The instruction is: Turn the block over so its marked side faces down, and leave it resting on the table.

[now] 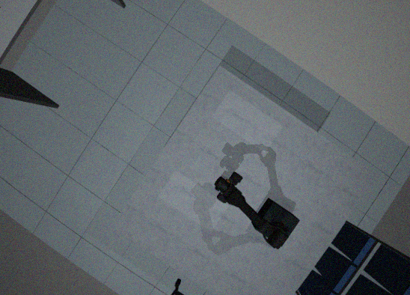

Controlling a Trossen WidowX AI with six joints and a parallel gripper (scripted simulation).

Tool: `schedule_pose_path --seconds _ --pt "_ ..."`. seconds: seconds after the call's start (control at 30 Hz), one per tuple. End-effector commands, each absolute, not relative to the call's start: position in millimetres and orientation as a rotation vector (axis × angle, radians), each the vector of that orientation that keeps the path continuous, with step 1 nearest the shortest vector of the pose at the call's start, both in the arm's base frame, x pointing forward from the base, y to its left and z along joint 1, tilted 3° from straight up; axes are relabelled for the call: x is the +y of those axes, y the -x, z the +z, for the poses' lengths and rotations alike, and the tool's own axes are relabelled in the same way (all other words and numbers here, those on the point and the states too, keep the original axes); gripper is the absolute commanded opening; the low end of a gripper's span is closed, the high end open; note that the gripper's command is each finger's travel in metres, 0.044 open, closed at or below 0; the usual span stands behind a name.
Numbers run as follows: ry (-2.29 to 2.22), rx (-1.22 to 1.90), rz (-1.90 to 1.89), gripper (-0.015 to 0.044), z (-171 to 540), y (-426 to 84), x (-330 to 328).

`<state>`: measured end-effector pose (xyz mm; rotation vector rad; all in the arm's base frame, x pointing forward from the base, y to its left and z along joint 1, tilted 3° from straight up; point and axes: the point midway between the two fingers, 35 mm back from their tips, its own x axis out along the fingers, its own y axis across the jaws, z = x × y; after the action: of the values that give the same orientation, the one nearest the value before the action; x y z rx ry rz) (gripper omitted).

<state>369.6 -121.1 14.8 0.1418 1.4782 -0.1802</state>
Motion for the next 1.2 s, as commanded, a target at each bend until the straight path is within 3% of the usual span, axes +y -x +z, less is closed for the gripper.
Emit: schedule_pose_path --seconds 0.0,1.17 --pt "-0.139 1.435 -0.185 0.0000 14.4 -370.3 -121.8" --pt "-0.086 0.974 -0.202 0.0000 8.2 -364.2 -120.4"
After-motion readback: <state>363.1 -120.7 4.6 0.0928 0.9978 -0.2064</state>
